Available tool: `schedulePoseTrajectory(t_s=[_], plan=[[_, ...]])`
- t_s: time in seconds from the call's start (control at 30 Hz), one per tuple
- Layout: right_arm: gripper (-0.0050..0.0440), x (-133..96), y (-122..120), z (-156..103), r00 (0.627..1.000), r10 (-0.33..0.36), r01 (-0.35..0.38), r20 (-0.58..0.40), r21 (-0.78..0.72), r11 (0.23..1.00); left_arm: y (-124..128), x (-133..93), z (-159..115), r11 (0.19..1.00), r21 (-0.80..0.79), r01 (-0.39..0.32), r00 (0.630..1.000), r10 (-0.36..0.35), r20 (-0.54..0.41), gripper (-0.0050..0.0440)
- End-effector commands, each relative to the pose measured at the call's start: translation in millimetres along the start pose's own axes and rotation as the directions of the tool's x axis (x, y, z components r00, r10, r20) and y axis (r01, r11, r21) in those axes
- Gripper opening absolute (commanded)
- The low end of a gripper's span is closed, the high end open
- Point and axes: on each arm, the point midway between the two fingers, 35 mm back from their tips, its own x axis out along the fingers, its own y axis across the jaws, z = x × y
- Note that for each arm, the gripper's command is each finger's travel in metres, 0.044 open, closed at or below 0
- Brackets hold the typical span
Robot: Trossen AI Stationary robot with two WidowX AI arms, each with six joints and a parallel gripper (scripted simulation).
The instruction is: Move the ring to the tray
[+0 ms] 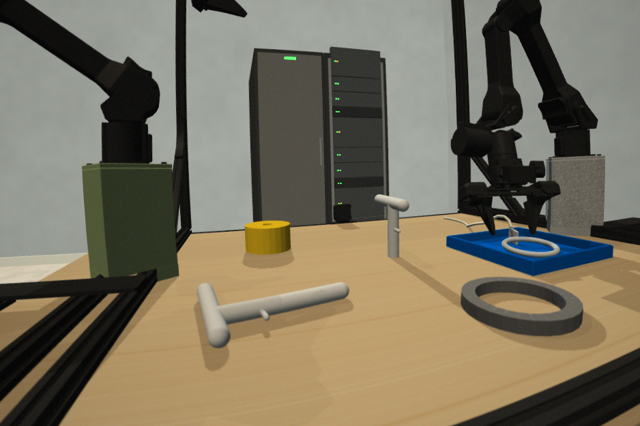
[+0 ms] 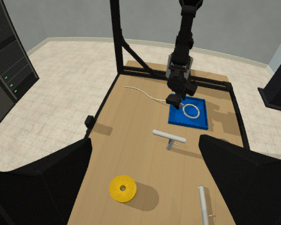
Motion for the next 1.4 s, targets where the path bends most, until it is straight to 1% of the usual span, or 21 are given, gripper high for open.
schedulePoseTrajectory(t_s=[0.0,0.07,0.13,0.17,0.27,0.3,0.37,0.4,0.43,0.57,0.7,0.93,1.0,1.1,1.2,1.37], plan=[[0.04,0,-1,0,1.0,-0.005,0.005,-0.001,0.002,1.0,-1,-2,1,1.0,0.0,0.0,1.0,0.0,0.0,0.04],[0.04,0,-1,0,1.0,-0.005,0.005,-0.001,0.002,1.0,-4,-13,6,1.0,0.0,0.0,1.0,0.0,0.0,0.04],[0.04,0,-1,0,1.0,-0.005,0.005,-0.001,0.002,1.0,-8,-31,13,1.0,0.0,0.0,1.0,0.0,0.0,0.04],[0.04,0,-1,0,1.0,-0.005,0.005,-0.001,0.002,1.0,-15,-41,18,1.0,-0.008,0.023,1.0,-0.023,0.007,0.04],[0.04,0,-1,0,1.0,-0.005,0.005,-0.001,0.002,1.0,-17,-56,24,1.0,-0.009,0.028,1.0,-0.028,0.008,0.04],[0.04,0,-1,0,1.0,-0.005,0.005,-0.001,0.002,1.0,-16,-61,26,1.0,-0.009,0.027,1.0,-0.027,0.008,0.04],[0.04,0,-1,0,1.0,-0.005,0.005,-0.001,0.002,1.0,-16,-61,26,1.0,-0.009,0.027,1.0,-0.027,0.008,0.04],[0.04,0,-1,0,1.0,-0.005,0.005,-0.001,0.002,1.0,-10,-66,26,1.0,0.0,0.0,1.0,0.0,0.0,0.04],[0.04,0,-1,0,1.0,-0.005,0.005,-0.001,0.002,1.0,-14,-76,30,1.0,-0.006,0.019,1.0,-0.019,0.006,0.04],[0.04,0,-1,0,1.0,-0.005,0.005,-0.001,0.002,1.0,-11,-101,38,1.0,-0.008,0.025,1.0,-0.025,0.008,0.04],[0.04,0,-1,0,1.0,-0.005,0.005,-0.001,0.002,1.0,-1,-117,40,1.0,0.0,0.0,1.0,0.0,0.0,0.04],[0.04,0,-1,0,1.0,-0.005,0.005,-0.001,0.002,1.0,-1,-117,40,1.0,0.0,0.0,1.0,0.0,0.0,0.04],[0.04,0,-1,0,1.0,-0.005,0.005,-0.001,0.002,1.0,1,-111,45,1.0,-0.001,-0.01,1.0,0.01,-0.006,0.04],[0.04,0,-1,0,1.0,-0.005,0.005,-0.001,0.002,1.0,2,-101,73,1.0,-0.003,-0.016,1.0,0.016,-0.025,0.04],[0.04,0,-1,0,1.0,-0.005,0.005,-0.001,0.002,1.0,8,-90,105,1.0,-0.005,-0.017,0.999,0.016,-0.039,0.04],[0.04,0,-1,0,1.0,-0.005,0.005,-0.001,0.002,1.0,31,-72,160,1.0,-0.007,-0.011,0.999,0.01,-0.048,0.04]])
